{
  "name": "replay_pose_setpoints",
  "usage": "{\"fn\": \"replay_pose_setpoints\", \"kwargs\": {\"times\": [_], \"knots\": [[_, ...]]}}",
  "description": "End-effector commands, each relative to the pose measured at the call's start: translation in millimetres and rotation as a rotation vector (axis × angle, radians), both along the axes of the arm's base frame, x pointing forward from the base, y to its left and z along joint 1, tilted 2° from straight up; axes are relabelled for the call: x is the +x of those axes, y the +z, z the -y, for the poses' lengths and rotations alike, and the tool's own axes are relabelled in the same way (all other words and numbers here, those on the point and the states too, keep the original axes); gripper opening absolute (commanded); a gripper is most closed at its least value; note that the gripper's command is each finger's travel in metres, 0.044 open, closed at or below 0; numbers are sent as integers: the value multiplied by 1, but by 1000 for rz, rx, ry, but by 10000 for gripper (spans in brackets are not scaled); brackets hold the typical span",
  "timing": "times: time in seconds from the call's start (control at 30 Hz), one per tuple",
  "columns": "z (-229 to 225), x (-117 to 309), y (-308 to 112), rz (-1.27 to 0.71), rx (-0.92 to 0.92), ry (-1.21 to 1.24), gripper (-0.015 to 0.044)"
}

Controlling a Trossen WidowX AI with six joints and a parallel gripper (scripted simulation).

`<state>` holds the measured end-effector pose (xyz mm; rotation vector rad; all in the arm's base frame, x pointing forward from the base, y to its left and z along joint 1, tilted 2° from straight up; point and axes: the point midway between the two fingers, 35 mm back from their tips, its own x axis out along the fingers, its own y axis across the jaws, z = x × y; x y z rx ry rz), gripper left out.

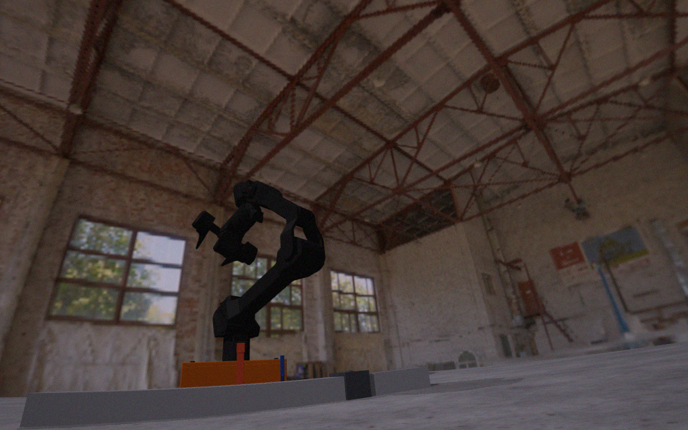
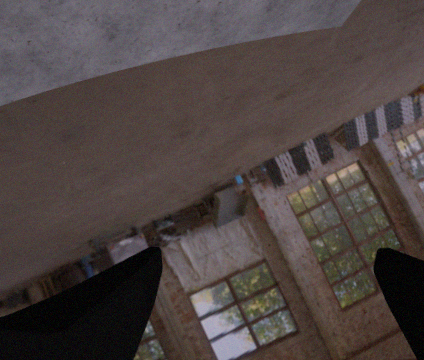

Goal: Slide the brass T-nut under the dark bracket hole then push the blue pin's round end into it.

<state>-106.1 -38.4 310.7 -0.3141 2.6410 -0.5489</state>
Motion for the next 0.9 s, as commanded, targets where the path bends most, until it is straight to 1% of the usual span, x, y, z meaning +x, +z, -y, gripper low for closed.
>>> {"fn": "replay_pose_setpoints", "kwargs": {"times": [0.0,0.03,0.23,0.43,0.63,0.87], "knots": [[1,0,0,5,-2,7,426],[5,-1,-1,20,-8,30,440],[48,-4,-16,209,-51,282,440],[96,14,-33,415,-34,517,440],[136,52,-53,616,48,723,440],[164,116,-79,823,226,919,440]]}}
